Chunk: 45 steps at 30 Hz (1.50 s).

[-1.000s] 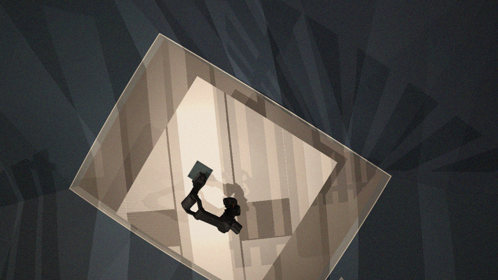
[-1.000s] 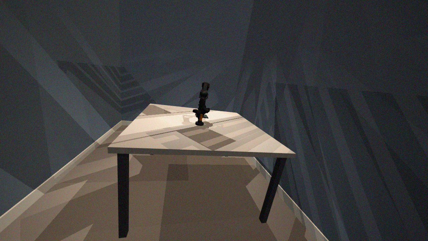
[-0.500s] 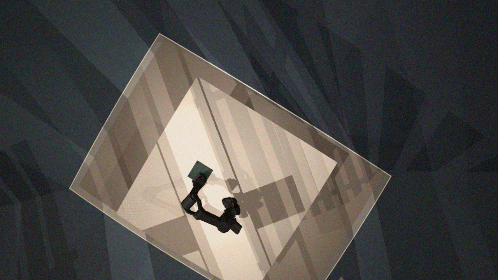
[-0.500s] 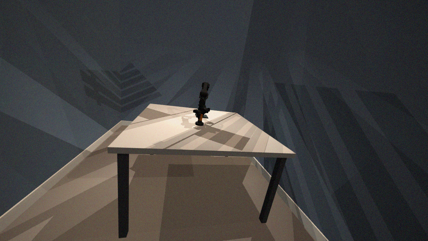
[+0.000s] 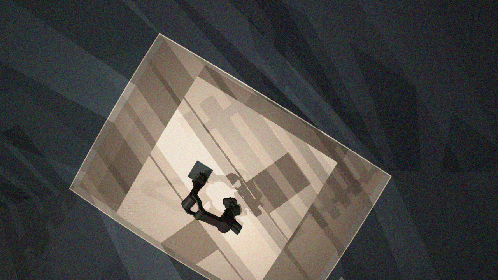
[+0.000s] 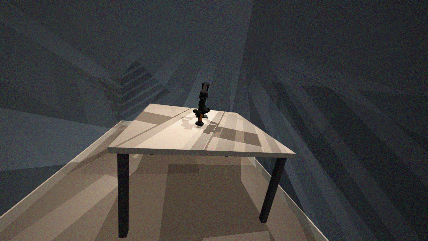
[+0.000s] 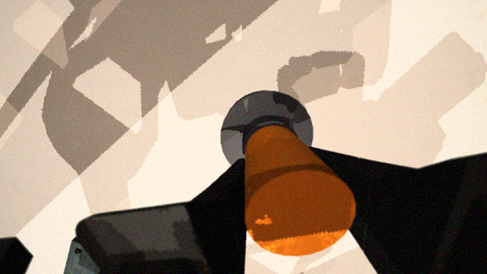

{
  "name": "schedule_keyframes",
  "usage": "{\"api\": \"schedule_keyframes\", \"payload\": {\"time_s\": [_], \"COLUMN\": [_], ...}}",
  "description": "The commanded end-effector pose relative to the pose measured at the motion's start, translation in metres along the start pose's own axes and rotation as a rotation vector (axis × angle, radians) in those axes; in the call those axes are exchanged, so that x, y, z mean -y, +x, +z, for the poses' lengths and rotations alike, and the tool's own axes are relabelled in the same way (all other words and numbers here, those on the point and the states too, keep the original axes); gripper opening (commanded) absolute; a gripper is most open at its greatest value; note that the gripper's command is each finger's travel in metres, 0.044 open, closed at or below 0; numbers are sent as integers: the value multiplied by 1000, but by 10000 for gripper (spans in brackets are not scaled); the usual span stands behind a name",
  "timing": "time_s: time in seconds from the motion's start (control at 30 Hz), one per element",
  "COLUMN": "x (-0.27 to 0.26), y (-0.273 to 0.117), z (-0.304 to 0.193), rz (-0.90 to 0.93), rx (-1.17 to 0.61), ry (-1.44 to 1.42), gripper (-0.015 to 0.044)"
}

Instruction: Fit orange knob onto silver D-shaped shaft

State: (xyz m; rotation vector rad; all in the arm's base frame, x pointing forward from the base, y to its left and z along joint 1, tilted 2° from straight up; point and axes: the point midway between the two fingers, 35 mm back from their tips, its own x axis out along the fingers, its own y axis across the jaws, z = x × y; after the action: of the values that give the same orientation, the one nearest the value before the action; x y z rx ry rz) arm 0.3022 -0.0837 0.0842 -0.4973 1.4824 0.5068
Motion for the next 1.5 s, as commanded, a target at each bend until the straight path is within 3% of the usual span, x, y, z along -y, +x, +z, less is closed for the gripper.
{"api": "schedule_keyframes", "payload": {"time_s": [0.0,1.0,1.47], "x": [-2,0,0], "y": [0,3,3], "z": [2,1,1], "rz": [10,1,1], "rx": [5,1,1], "ry": [27,-57,-57], "gripper": [0,0,367]}}
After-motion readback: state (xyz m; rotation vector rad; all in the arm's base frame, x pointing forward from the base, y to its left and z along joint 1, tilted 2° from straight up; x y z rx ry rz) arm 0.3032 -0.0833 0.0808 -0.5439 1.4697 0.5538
